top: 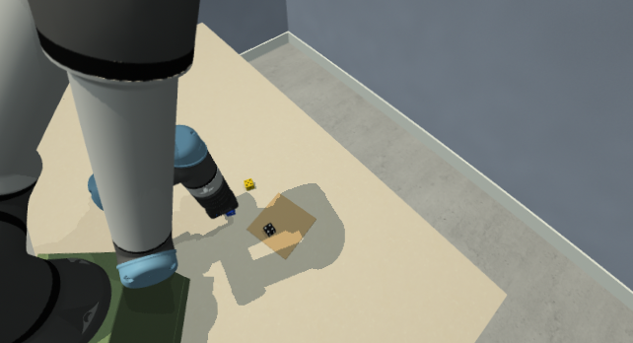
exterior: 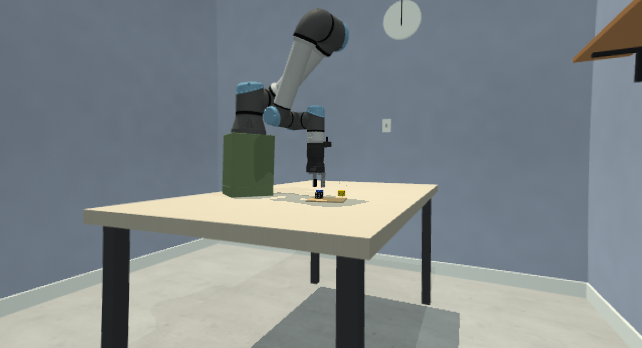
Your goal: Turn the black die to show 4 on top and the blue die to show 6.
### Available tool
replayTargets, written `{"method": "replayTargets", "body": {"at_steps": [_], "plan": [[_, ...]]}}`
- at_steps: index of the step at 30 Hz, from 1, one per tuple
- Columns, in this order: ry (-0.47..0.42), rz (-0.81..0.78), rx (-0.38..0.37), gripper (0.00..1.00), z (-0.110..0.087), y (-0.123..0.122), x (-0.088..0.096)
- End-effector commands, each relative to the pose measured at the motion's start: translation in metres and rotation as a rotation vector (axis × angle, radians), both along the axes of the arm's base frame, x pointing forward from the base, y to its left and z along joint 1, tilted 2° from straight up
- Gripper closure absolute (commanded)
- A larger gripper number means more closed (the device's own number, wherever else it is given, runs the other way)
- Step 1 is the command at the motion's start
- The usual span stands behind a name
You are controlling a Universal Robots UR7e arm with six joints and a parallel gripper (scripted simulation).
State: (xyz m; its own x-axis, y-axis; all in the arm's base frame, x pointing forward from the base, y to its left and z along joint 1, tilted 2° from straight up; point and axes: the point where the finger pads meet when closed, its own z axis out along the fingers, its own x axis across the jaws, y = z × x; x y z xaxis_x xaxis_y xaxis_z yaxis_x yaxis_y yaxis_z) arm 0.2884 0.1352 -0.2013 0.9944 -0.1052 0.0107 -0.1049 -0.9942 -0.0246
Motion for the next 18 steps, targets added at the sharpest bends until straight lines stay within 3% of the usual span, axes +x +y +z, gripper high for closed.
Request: {"method": "replayTargets", "body": {"at_steps": [1,18], "plan": [[-0.001,0.000,0.000,0.21,-0.0026,0.0000,0.0004],[-0.001,0.000,0.000,0.21,-0.0041,0.0000,0.0004]]}}
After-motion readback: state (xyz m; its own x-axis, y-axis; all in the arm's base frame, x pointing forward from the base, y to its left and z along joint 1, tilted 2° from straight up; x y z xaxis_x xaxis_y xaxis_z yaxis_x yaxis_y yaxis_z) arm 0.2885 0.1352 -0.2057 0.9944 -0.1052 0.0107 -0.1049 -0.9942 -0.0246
